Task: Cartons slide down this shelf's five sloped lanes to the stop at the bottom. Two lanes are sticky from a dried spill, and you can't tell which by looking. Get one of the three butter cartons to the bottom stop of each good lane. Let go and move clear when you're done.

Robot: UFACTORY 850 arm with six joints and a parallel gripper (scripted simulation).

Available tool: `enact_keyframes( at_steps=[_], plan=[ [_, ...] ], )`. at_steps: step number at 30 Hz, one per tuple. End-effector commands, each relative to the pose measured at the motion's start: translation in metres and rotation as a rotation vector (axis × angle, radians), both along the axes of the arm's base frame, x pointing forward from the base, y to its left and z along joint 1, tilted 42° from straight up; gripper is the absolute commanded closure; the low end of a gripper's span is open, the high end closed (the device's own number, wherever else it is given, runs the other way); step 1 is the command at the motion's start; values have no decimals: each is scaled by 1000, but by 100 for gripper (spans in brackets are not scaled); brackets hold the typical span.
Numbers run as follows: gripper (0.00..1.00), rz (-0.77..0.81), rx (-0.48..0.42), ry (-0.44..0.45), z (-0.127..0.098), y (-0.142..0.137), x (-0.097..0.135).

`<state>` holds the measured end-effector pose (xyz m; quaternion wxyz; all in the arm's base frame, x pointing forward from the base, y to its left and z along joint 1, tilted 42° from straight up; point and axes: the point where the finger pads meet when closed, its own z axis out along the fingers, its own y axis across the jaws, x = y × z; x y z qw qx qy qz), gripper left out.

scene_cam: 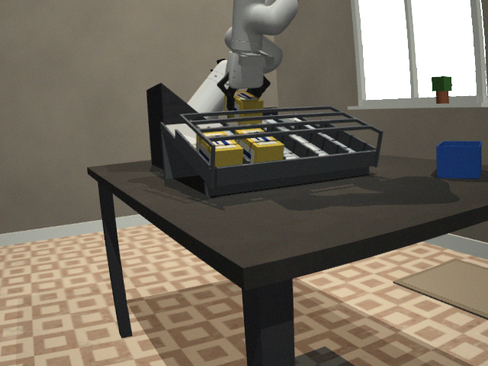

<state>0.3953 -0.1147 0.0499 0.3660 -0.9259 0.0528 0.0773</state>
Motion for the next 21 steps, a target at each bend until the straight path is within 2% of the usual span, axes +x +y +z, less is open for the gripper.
enact_keyframes(
  at_steps=[1, 21],
  plan=[
    [100, -1, -1, -1, 0, -1, 1],
    [100, -1, -1, -1, -2, 0, 0]
  ],
)
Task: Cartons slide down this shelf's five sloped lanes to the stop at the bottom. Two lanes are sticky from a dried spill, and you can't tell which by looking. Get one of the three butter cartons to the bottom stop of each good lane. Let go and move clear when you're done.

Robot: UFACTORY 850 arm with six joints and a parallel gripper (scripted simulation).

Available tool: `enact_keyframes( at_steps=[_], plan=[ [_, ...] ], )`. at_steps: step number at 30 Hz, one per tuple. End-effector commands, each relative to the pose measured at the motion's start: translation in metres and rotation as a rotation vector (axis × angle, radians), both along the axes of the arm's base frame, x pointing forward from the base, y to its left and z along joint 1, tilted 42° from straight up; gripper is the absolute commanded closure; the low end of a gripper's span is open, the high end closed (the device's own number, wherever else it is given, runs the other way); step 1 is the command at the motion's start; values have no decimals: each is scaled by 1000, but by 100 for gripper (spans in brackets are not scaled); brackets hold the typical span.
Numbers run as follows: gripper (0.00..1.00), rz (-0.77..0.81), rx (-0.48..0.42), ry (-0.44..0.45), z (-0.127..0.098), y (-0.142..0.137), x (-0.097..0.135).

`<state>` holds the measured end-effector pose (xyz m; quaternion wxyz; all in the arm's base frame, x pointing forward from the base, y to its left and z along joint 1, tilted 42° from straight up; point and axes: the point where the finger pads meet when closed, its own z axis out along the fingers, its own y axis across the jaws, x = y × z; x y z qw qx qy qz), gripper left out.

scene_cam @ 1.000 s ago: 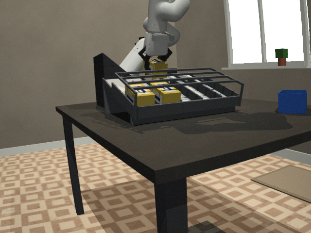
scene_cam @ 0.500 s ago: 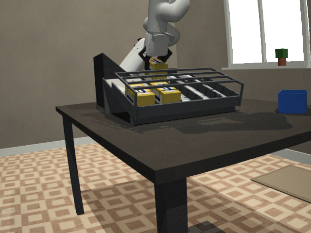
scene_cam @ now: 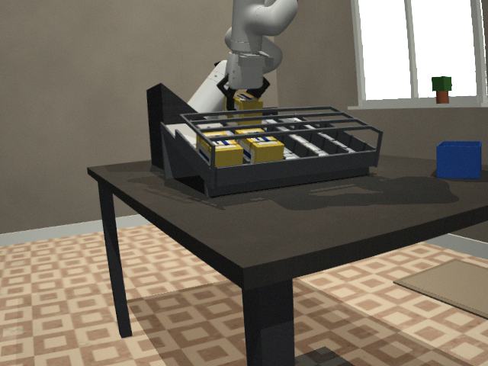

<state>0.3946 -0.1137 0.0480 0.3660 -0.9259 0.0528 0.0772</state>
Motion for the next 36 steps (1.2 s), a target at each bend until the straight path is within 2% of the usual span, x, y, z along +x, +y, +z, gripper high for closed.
enact_keyframes(
  at_steps=[1, 36],
  plan=[
    [100, -1, -1, -1, 0, -1, 1],
    [100, -1, -1, -1, -4, 3, 0]
  ],
)
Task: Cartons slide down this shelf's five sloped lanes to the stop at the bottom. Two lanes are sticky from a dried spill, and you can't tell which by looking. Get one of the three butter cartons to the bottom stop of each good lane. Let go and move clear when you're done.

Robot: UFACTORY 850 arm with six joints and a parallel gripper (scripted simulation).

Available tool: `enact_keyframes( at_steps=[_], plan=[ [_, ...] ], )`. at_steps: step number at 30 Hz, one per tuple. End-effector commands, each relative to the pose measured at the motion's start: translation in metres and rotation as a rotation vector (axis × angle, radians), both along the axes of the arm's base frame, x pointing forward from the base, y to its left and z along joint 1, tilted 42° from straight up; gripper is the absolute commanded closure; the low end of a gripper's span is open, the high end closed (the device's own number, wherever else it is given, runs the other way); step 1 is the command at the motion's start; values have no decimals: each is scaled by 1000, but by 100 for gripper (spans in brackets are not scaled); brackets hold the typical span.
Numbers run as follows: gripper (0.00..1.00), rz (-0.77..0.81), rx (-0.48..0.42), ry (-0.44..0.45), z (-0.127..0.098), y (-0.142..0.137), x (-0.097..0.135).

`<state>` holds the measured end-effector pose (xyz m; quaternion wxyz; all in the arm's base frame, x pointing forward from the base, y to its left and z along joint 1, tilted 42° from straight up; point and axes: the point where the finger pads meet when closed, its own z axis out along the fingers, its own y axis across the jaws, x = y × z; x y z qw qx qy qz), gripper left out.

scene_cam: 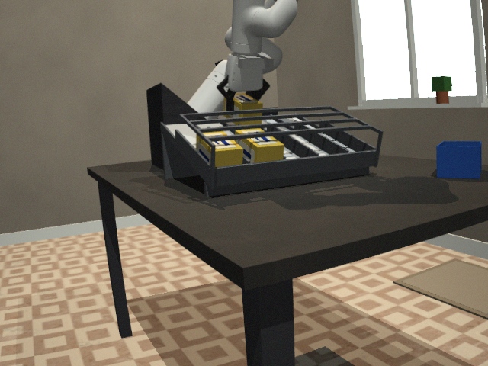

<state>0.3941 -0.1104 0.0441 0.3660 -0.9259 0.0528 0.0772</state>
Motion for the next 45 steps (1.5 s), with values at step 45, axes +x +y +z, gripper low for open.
enact_keyframes(
  at_steps=[45],
  plan=[
    [100, -1, -1, -1, -5, 5, 0]
  ],
)
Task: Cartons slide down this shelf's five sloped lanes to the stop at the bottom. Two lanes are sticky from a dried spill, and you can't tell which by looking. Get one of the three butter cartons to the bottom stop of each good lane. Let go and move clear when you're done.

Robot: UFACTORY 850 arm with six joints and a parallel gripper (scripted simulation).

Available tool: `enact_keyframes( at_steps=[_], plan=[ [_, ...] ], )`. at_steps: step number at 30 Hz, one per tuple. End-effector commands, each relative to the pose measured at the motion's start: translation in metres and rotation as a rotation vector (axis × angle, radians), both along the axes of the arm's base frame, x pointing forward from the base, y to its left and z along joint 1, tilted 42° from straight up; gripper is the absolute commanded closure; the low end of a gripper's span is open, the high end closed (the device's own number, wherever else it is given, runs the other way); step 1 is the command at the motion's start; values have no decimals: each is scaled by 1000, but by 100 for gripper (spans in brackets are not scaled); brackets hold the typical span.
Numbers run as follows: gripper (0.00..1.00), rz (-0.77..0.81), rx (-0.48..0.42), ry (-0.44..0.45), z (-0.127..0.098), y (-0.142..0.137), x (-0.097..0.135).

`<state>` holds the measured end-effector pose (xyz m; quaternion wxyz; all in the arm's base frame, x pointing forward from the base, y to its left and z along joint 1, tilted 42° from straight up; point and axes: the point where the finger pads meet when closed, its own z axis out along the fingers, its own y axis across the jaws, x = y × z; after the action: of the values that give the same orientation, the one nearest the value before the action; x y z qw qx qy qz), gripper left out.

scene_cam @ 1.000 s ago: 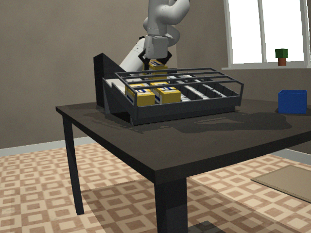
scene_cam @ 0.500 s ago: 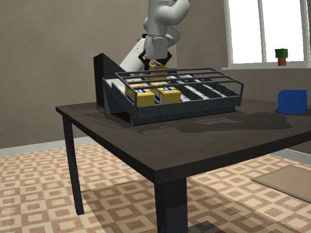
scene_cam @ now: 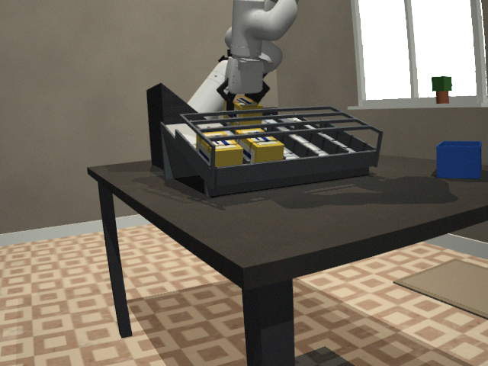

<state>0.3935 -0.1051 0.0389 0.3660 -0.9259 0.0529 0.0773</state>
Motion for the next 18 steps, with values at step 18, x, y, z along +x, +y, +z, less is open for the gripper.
enact_keyframes(
  at_steps=[18],
  plan=[
    [100, -1, -1, -1, -1, 1, 1]
  ],
)
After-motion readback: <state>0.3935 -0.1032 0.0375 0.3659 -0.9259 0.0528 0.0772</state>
